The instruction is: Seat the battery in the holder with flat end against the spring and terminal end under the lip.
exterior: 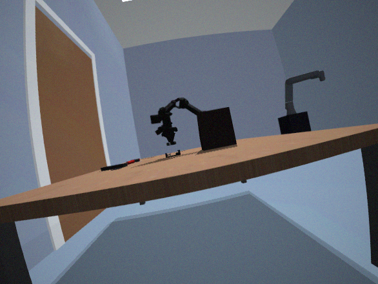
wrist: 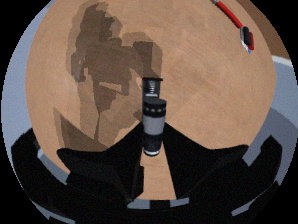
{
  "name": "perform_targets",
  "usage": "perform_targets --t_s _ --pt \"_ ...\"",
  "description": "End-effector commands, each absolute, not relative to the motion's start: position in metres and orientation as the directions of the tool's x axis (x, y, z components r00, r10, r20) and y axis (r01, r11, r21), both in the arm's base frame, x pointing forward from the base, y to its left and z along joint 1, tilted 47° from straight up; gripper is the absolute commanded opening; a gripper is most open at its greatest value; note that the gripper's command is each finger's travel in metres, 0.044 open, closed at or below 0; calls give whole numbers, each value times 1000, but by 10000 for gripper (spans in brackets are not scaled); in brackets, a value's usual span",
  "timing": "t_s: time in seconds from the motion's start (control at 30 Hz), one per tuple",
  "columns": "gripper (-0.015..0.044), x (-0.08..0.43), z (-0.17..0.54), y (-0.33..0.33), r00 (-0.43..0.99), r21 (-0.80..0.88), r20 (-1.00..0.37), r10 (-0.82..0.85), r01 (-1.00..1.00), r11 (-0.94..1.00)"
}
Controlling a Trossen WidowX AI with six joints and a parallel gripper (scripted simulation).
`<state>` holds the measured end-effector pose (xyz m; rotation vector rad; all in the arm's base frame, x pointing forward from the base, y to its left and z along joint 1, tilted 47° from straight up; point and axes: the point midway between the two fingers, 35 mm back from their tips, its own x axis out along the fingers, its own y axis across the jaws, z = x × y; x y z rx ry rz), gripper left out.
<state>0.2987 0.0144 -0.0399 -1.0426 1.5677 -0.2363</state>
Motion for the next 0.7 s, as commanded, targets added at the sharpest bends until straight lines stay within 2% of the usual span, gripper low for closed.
perform_targets --t_s 0.0,0.43,0.67 --pt "68 299 -45 9 39 -657 -679 -733 -480 582" --pt "68 296 -64 -17 -138 -656 -603 -785 -474 587" --pt "68 296 -65 -18 -155 -654 -599 -786 -472 592"
